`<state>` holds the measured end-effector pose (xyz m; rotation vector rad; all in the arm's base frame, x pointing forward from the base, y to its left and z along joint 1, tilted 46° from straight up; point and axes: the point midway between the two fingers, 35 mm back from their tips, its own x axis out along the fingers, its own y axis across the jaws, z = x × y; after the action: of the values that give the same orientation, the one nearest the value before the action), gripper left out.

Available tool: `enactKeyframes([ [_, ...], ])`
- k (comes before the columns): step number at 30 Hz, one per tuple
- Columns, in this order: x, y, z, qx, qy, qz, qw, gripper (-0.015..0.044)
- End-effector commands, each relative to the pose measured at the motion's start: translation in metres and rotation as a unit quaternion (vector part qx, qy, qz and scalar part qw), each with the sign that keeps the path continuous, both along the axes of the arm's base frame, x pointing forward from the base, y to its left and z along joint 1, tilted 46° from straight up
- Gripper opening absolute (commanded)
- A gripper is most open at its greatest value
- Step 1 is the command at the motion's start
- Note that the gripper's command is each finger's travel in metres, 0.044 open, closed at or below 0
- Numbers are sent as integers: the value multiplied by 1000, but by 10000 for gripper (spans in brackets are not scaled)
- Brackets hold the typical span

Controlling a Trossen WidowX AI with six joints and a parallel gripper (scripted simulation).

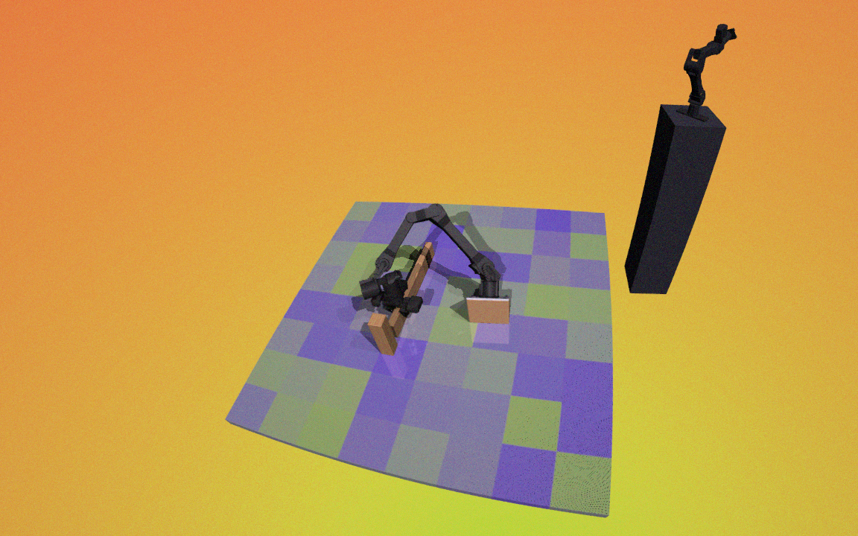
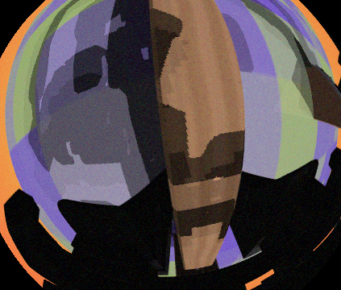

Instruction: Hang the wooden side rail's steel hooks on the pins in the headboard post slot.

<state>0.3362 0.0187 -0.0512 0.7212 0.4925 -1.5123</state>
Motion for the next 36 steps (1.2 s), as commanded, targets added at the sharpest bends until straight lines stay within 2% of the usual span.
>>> enactKeyframes([
  [1,0,2,2,-1,1,4,1000,0],
  [36,0,7,6,-1,1,4,1000,0],
])
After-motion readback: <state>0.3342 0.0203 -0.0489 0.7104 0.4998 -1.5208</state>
